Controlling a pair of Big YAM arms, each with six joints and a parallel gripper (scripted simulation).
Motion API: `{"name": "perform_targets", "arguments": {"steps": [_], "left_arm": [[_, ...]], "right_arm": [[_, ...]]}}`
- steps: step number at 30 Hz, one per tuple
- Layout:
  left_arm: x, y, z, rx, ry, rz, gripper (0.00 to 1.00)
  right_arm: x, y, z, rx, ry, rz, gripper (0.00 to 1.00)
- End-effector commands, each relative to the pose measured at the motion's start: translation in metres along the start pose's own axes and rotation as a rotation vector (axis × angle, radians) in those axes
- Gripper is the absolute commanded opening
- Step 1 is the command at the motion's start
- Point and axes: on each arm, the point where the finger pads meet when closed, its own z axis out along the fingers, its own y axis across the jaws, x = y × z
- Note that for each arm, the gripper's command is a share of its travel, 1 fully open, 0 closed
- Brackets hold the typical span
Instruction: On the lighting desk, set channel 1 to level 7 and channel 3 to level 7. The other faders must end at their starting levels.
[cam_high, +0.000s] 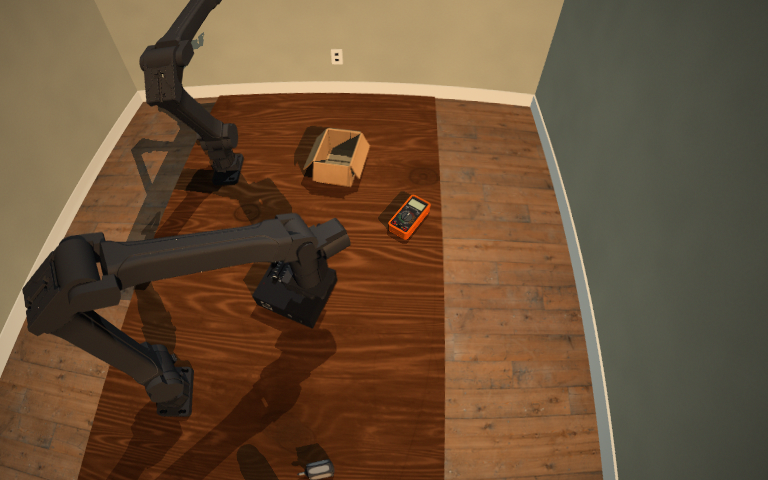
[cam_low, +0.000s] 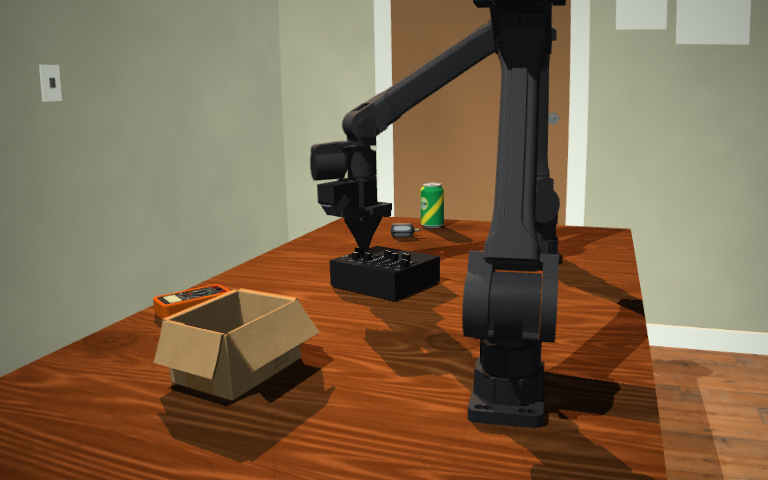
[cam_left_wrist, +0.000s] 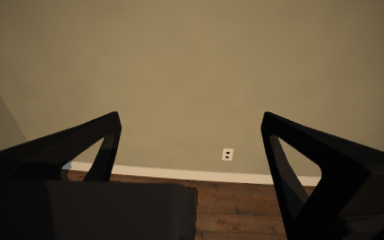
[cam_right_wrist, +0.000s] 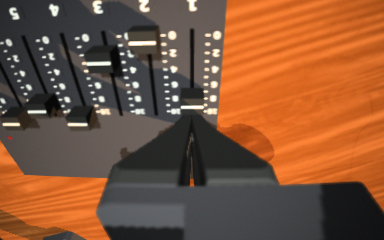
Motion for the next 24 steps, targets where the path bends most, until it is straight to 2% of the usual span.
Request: {"name": "perform_targets", "arguments": {"steps": [1, 24], "left_arm": [[-0.004, 0.0043, -0.0012, -0.01, -0.017, -0.014, 1.0], [-0.004, 0.0043, -0.0012, -0.01, -0.017, -0.014, 1.0]], "right_arm": [[-0.0249, -0.008, -0.0138, 0.021, -0.035, -0.006, 0.0], [-0.0275, -0.008, -0.0138, 0.022, -0.037, -0.006, 0.0]]}}
